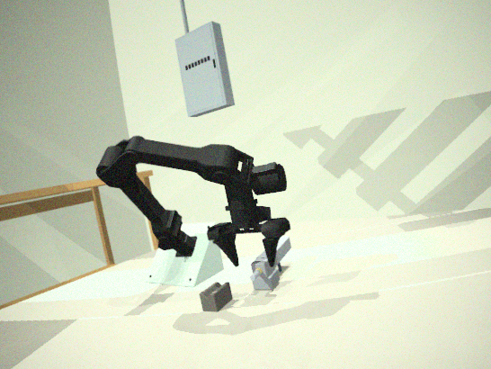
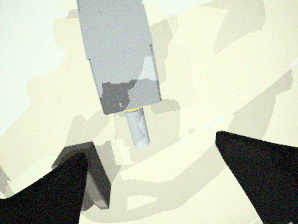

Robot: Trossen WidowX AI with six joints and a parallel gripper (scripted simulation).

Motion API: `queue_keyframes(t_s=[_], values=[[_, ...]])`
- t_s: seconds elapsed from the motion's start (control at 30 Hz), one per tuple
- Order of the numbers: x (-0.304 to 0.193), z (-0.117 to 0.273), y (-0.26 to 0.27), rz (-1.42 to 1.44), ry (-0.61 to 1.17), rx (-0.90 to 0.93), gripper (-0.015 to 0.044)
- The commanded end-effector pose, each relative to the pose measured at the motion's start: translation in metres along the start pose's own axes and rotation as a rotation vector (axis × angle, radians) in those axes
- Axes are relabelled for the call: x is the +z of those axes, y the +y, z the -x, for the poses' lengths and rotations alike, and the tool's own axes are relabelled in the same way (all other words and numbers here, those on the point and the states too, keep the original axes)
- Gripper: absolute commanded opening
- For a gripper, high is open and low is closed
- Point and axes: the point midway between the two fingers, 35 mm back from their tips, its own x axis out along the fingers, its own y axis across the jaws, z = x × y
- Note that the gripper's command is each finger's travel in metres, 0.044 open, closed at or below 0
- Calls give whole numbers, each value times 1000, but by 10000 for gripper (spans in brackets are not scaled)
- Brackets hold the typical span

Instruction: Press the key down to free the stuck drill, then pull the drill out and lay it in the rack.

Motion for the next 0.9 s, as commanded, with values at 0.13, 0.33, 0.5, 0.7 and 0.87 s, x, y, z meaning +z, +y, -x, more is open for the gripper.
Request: queue_keyframes(t_s=[0.13,0.33,0.5,0.7,0.87], values=[[-11,-9,5,93,19,12,440],[-11,-9,5,93,19,12,440],[-11,-10,5,93,19,12,440],[-8,-19,4,93,19,12,440],[-6,-27,4,93,19,12,440]])
